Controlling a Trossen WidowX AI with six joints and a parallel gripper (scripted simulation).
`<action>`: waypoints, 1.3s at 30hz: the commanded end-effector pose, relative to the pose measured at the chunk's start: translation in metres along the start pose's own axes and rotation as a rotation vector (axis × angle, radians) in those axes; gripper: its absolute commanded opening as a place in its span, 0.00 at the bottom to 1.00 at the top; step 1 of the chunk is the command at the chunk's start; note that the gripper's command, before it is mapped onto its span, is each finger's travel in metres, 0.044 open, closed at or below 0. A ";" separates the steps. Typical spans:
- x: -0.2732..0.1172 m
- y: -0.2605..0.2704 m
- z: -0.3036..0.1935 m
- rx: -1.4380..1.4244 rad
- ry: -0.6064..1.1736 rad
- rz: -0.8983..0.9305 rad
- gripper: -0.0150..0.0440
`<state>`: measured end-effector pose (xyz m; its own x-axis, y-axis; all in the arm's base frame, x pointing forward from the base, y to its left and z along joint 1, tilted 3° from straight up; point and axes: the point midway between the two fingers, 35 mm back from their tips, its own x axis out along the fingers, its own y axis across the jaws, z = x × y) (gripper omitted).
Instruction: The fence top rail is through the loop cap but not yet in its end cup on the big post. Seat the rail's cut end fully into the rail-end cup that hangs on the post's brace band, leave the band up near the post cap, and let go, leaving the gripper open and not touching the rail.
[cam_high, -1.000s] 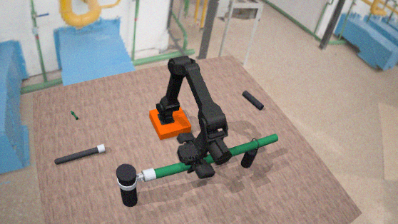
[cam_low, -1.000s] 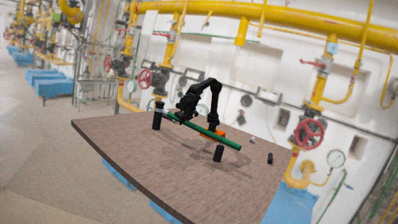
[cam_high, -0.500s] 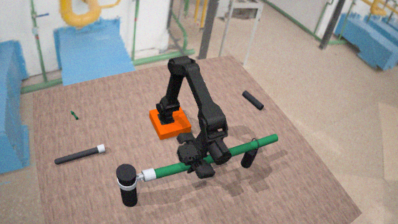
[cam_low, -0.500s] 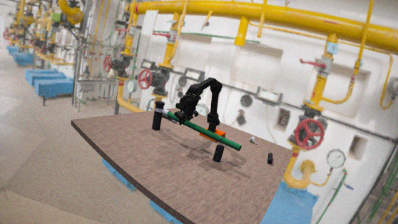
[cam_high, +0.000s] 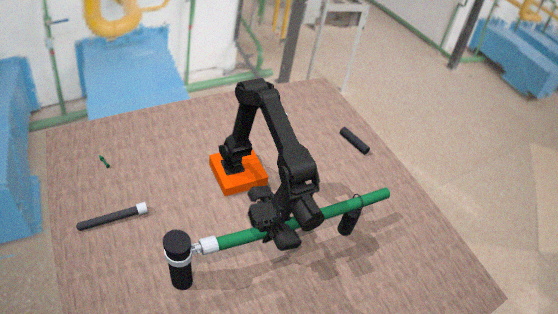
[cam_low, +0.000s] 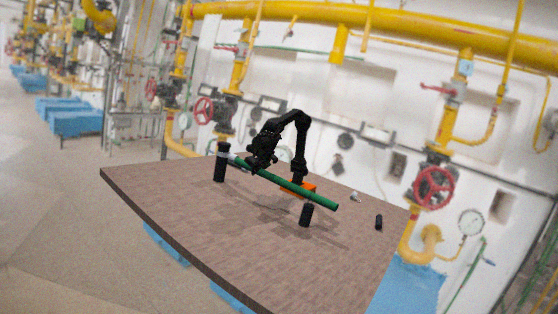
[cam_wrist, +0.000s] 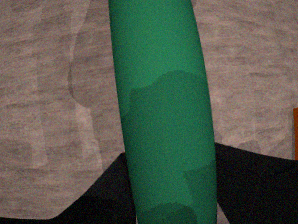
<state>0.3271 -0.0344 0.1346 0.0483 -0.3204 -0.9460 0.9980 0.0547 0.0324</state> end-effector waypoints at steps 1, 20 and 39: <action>-0.001 -0.001 0.004 0.002 -0.009 0.001 0.25; -0.001 -0.001 0.007 0.002 -0.011 0.001 0.25; 0.001 0.000 0.002 -0.001 0.006 -0.001 0.25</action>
<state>0.3269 -0.0347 0.1338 0.0457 -0.3128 -0.9487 0.9980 0.0549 0.0300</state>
